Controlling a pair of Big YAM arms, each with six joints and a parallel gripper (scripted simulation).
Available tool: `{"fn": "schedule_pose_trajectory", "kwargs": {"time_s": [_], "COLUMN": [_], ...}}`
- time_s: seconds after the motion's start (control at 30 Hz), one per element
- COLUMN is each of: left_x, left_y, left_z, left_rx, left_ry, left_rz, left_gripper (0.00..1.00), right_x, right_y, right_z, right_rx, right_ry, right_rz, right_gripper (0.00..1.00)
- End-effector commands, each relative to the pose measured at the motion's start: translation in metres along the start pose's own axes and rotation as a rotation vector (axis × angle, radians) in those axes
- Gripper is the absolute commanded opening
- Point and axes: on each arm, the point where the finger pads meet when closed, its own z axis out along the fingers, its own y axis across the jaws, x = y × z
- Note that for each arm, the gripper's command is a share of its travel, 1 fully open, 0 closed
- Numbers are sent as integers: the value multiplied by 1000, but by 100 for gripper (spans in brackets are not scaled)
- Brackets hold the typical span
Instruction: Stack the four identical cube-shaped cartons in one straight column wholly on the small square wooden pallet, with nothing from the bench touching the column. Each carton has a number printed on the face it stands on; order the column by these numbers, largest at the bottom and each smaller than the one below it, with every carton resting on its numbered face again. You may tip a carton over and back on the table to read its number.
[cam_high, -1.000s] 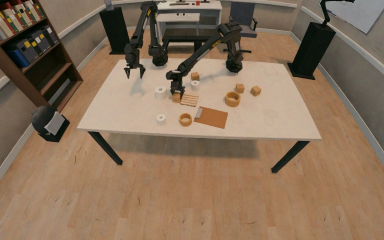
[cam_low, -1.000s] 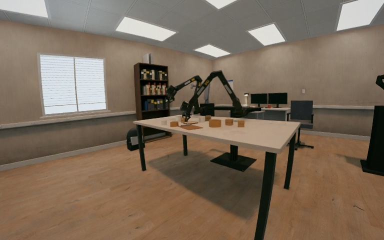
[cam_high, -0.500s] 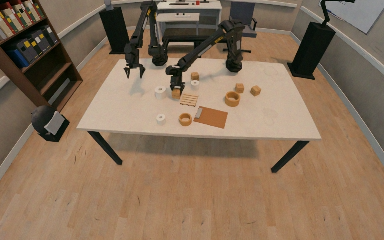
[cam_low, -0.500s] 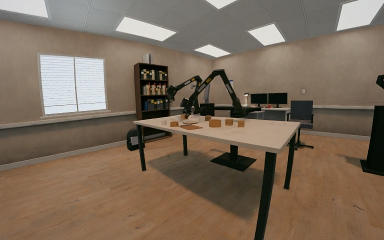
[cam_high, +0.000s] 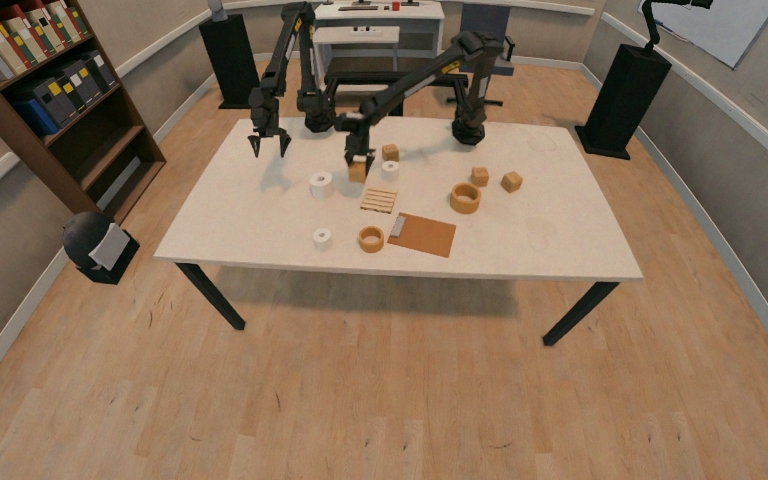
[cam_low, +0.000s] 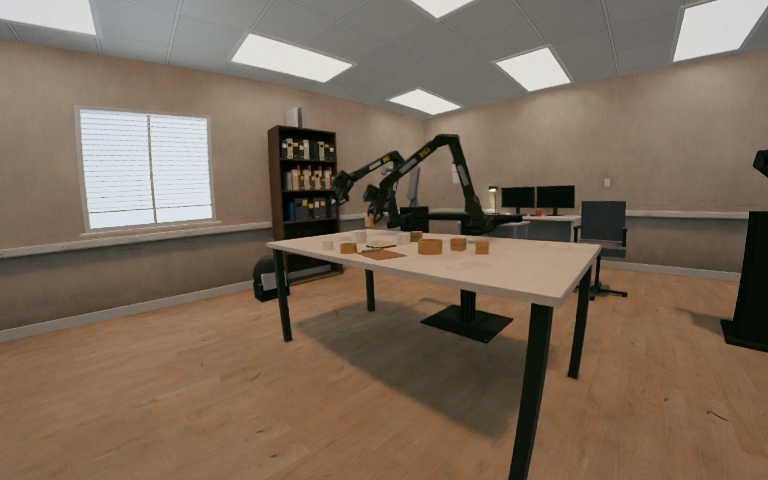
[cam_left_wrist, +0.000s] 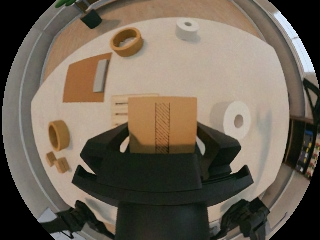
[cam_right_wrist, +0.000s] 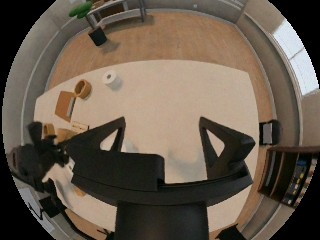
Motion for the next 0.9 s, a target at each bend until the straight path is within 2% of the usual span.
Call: {"fn": "schedule_pose_trajectory", "kwargs": {"time_s": [0.0, 0.1, 0.23, 0.33, 0.43, 0.6, 0.73, 0.87], "left_x": [-40, -57, -71, -68, -77, -82, -85, -92], "left_y": [12, 33, 49, 47, 55, 60, 67, 72], "left_z": [-87, -141, -183, -183, -208, -221, -207, -214], "left_rx": [40, 41, 42, 31, 33, 30, 21, 84], "left_ry": [-32, -33, -34, -25, -28, -26, -28, -50], "left_rz": [-55, -53, -49, -33, -27, -11, -13, -50], "left_gripper": [54, 54, 54, 54, 54, 54, 54, 54], "right_x": [-28, -28, -28, -28, -28, -28, -28, -28], "right_y": [-1, -1, -1, -1, -1, -1, -1, -1], "right_z": [-7, -7, -7, -7, -7, -7, -7, -7], "right_rx": [3, 3, 3, 3, 3, 3, 3, 3], "right_ry": [-55, -55, -55, -55, -55, -55, -55, -55], "right_rz": [-19, -19, -19, -19, -19, -19, -19, -19], "right_gripper": [100, 100, 100, 100, 100, 100, 100, 100]}}
